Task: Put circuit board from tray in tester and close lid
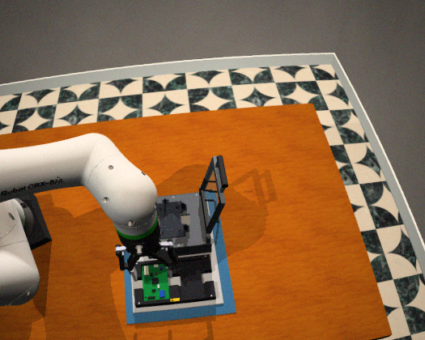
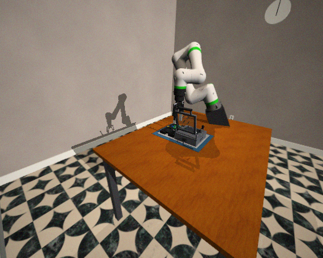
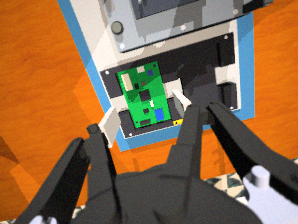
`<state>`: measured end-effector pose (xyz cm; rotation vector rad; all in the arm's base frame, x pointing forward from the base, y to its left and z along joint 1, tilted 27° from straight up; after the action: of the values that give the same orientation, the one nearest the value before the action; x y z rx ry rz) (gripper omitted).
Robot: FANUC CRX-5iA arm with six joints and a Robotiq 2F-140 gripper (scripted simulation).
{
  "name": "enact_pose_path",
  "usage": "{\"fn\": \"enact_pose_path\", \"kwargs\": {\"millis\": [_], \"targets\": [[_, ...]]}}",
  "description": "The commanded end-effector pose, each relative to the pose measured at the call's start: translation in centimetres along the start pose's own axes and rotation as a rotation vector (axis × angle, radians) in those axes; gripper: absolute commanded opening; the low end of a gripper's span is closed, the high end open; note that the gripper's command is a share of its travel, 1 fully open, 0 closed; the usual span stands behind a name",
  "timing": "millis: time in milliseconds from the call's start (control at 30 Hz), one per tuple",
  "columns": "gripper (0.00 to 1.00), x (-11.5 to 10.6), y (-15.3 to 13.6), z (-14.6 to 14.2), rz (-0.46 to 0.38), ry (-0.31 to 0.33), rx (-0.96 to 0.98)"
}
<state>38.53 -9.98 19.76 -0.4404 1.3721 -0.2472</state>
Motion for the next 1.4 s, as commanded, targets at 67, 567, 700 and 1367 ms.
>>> {"fn": "enact_pose_path", "kwargs": {"millis": [67, 567, 700, 1367], "targets": [[0.58, 0.0, 0.0, 0.0, 0.0, 0.0, 0.0], [0.58, 0.1, 0.0, 0.0, 0.0, 0.0, 0.0], [0.58, 0.3, 0.0, 0.0, 0.0, 0.0, 0.0], [0.58, 2.6, 0.0, 0.0, 0.0, 0.0, 0.0]]}}
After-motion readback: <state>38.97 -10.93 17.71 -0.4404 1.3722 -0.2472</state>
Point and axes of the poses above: the point where the finger pads meet when closed, its own x axis out along the fingers, its own z axis across the jaws, y = z × x, the point moved 10 cm from there along -x, back along the fingers, and after that the axes turned 6 degrees about -x, right-handed, at the moved point
